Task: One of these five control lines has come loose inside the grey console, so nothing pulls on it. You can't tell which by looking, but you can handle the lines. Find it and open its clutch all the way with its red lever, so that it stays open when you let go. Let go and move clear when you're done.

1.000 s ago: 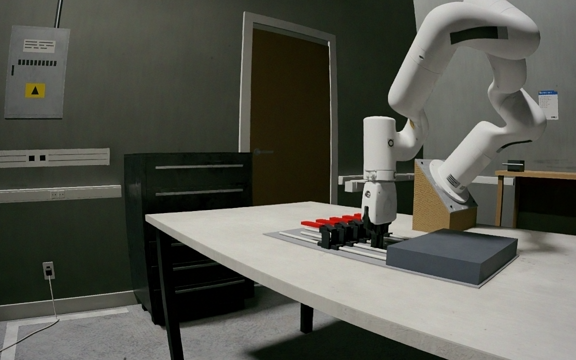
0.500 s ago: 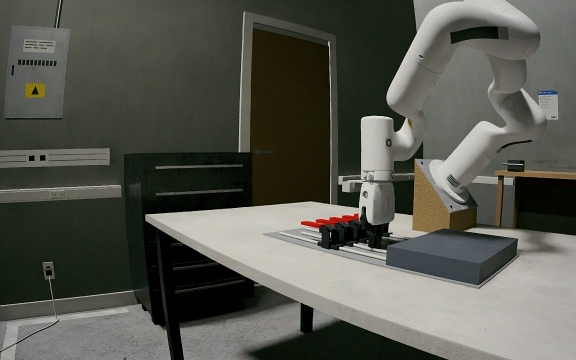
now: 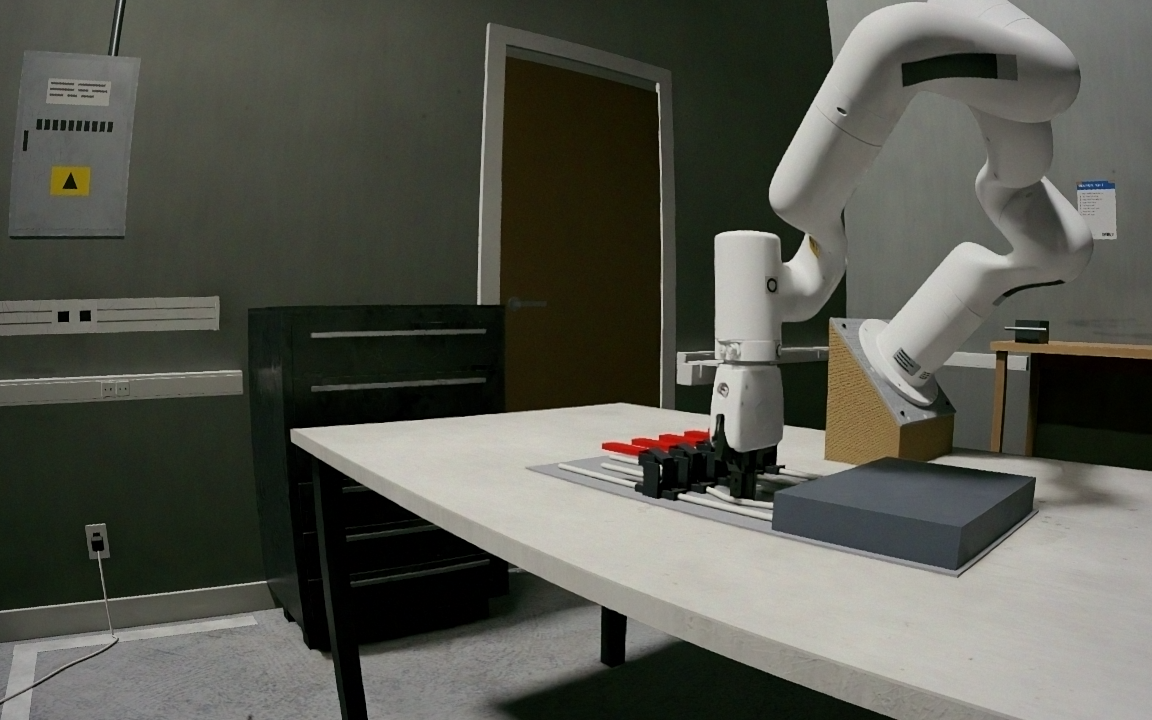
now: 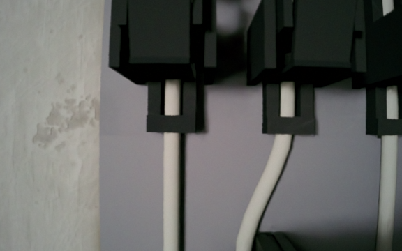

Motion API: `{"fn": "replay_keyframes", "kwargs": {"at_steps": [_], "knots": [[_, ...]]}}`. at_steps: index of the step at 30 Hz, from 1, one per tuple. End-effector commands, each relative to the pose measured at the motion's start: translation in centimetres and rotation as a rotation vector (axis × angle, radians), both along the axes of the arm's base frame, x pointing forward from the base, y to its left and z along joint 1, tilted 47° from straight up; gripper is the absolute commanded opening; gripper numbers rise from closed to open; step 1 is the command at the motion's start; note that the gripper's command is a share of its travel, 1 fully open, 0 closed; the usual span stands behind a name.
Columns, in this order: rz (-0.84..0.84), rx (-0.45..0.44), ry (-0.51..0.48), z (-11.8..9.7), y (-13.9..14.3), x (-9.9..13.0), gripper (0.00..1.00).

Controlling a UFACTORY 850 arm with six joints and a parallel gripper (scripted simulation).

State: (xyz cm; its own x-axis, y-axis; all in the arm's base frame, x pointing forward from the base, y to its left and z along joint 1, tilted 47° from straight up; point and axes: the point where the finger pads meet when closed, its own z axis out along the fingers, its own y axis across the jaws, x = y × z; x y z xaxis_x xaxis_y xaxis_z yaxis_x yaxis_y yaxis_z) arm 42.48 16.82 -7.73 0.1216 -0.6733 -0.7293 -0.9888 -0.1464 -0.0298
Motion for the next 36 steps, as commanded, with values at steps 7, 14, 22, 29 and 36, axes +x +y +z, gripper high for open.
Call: {"fn": "replay_keyframes", "kwargs": {"at_steps": [7, 14, 22, 29, 36], "knots": [[-0.001, 0.000, -0.001, 0.05, 0.08, 0.81, 0.00], [-0.001, 0.000, -0.001, 0.05, 0.11, 1.04, 0.00], [-0.001, 0.000, -0.001, 0.05, 0.11, 1.07, 0.00], [-0.001, 0.000, -0.001, 0.05, 0.11, 1.07, 0.00], [-0.001, 0.000, -0.001, 0.05, 0.11, 1.03, 0.00]]}}
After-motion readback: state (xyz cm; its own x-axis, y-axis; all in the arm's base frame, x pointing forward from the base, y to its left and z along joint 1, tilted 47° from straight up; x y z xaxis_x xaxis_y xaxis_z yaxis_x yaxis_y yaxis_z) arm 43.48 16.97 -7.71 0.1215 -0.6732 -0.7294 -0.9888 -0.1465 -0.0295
